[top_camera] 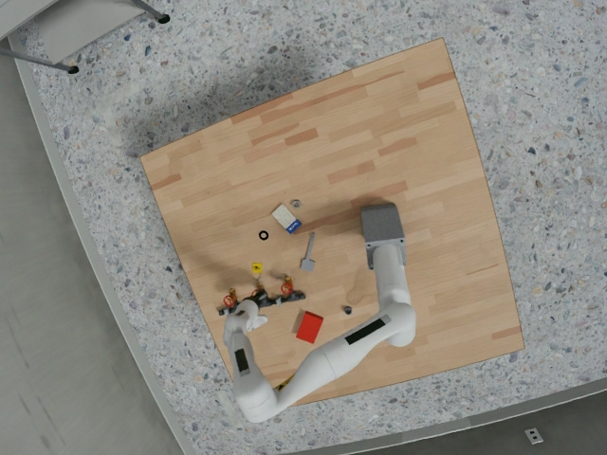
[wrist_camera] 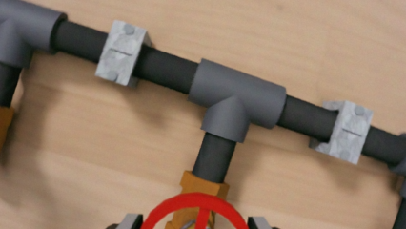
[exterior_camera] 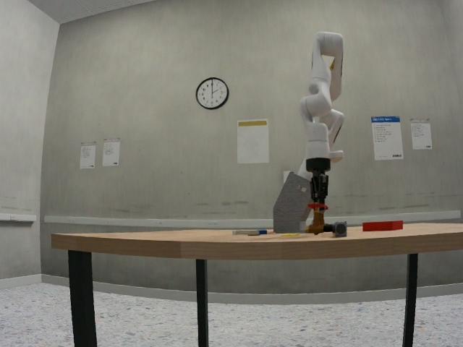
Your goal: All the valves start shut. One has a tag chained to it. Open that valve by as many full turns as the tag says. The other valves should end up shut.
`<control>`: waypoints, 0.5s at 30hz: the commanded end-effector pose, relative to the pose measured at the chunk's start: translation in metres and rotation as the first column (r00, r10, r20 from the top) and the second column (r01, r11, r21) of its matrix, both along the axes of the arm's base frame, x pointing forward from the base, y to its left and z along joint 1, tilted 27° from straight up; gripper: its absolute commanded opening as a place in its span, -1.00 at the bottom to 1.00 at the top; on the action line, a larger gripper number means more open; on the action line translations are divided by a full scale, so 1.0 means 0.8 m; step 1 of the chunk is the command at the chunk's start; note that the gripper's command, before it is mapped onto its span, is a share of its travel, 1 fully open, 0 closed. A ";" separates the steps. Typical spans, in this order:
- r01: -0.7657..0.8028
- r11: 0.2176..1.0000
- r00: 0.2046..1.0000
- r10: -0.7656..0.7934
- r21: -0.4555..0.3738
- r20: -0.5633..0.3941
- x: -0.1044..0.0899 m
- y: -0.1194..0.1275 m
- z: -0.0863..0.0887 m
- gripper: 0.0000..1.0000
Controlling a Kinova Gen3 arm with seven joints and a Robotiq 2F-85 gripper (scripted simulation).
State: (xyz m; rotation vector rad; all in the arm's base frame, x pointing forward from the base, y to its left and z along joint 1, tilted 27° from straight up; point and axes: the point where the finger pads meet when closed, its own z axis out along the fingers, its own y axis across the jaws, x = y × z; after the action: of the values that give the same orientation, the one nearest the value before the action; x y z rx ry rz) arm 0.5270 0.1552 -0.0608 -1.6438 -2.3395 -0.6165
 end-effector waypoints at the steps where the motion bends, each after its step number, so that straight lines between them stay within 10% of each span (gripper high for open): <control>1: -0.057 0.998 0.998 0.057 -0.005 0.032 0.001 -0.001 0.001 0.04; 15: -0.414 0.907 0.883 0.421 -0.077 0.209 0.001 -0.001 0.001 0.04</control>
State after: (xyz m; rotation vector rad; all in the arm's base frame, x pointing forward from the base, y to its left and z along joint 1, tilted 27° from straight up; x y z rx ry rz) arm 0.5270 0.1552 -0.0607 -1.1888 -2.6819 -0.6784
